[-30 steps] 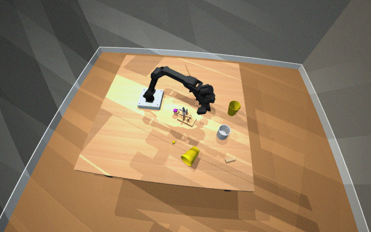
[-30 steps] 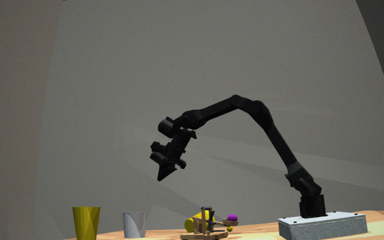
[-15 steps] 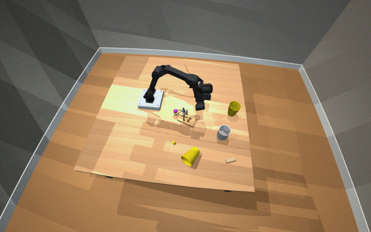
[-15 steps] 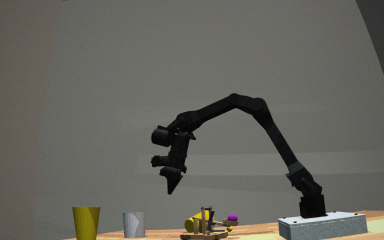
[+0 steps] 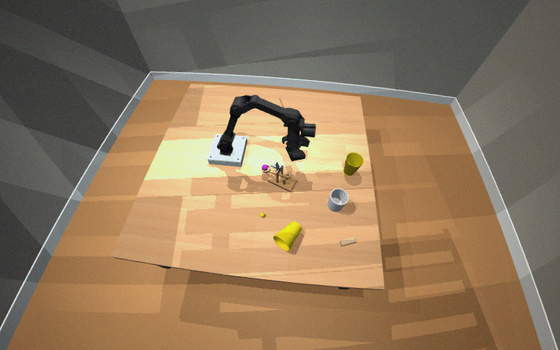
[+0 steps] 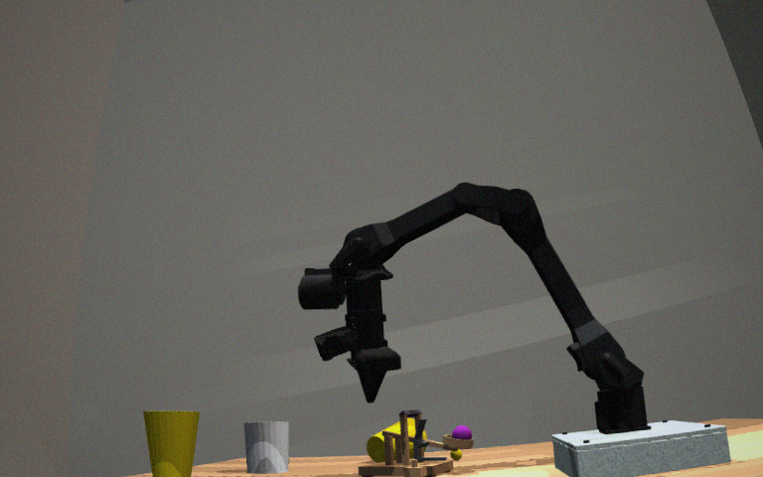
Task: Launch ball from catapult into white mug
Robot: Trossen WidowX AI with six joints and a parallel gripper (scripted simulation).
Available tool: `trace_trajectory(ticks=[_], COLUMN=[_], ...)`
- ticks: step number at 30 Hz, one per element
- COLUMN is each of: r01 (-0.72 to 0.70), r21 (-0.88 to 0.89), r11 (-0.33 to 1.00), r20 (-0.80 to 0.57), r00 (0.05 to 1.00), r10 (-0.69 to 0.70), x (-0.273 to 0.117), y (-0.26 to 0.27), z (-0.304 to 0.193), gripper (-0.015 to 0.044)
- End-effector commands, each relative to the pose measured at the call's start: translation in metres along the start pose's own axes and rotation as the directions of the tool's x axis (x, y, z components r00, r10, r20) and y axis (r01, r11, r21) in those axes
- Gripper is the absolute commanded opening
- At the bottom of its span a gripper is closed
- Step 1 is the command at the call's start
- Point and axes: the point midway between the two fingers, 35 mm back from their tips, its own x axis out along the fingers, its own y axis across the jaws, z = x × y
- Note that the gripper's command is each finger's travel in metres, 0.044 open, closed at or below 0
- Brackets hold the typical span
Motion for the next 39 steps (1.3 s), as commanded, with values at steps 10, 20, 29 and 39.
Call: trace_trajectory(ticks=[10,20,29,39], r01=[-0.021,-0.092,-0.174,-0.174], r21=[-0.337,-0.575,-0.717,-0.717], r11=[0.941,0.813,0.675,0.675], r20=[-0.222,-0.362,-0.439,-0.439], r00=[0.973,0.92,0.864,0.865], r10=[-0.058,-0.152,-0.244,-0.244], x=[0.001,-0.004,-0.012,-0.003], y=[0.041,0.062,0.073,0.076], z=[-0.039,-0.068,-0.089,-0.087], gripper=[0.0,0.0,0.0,0.0])
